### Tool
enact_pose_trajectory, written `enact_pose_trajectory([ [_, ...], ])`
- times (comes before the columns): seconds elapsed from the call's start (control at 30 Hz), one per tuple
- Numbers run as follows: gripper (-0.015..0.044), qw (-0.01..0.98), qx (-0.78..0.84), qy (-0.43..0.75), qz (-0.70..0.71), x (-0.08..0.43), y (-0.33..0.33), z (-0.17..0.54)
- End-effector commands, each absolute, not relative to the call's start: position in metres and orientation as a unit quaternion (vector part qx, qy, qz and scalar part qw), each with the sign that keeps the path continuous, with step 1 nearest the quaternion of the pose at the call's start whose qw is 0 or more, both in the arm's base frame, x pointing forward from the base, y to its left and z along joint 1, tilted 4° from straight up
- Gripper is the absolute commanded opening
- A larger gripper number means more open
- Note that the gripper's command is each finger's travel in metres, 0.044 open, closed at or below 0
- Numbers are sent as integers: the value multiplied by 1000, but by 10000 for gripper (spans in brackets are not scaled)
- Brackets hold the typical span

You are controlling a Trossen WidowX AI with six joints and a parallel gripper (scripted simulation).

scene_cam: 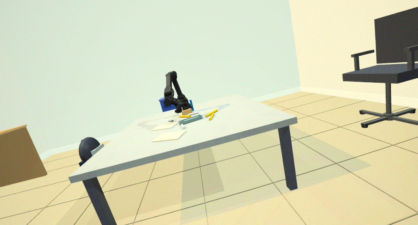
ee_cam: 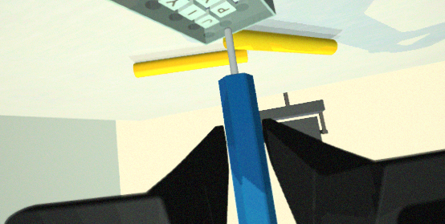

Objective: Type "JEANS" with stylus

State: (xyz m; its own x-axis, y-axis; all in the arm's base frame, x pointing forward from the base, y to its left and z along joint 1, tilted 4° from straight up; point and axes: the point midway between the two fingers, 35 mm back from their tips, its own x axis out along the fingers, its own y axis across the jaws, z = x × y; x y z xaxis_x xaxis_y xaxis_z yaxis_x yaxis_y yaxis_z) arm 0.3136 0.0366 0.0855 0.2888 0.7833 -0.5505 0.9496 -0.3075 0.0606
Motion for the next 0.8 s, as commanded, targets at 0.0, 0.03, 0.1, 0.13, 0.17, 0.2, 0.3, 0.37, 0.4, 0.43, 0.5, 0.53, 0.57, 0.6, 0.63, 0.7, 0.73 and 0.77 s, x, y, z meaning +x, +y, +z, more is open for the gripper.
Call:
enact_pose_trajectory([
  [0.0, 0, 191, 781, 555, -212, 312, 42, 87],
  [0.03, 0, 191, 781, 555, -212, 312, 42, 86],
  [0.1, 0, 191, 781, 555, -212, 312, 42, 81],
  [0.13, 0, 191, 781, 555, -213, 312, 42, 78],
  [0.17, 0, 191, 781, 555, -213, 312, 41, 75],
  [0.2, 0, 191, 781, 555, -213, 312, 41, 71],
  [0.3, 0, 191, 781, 556, -213, 312, 41, 67],
  [0.37, 26, 191, 781, 556, -213, 312, 41, 67],
  [0.4, 52, 191, 781, 555, -213, 313, 41, 66],
  [0.43, 79, 191, 781, 555, -213, 314, 41, 65],
  [0.5, 81, 191, 781, 555, -213, 314, 41, 65],
  [0.53, 81, 191, 781, 555, -213, 314, 41, 64],
  [0.57, 81, 191, 781, 555, -213, 314, 41, 64],
  [0.6, 81, 191, 781, 555, -213, 314, 41, 64],
  [0.63, 81, 191, 781, 555, -213, 314, 41, 63],
  [0.7, 81, 191, 781, 555, -213, 314, 40, 61],
  [0.73, 81, 191, 781, 555, -213, 314, 40, 60],
  [0.77, 81, 191, 781, 555, -213, 314, 40, 59],
])
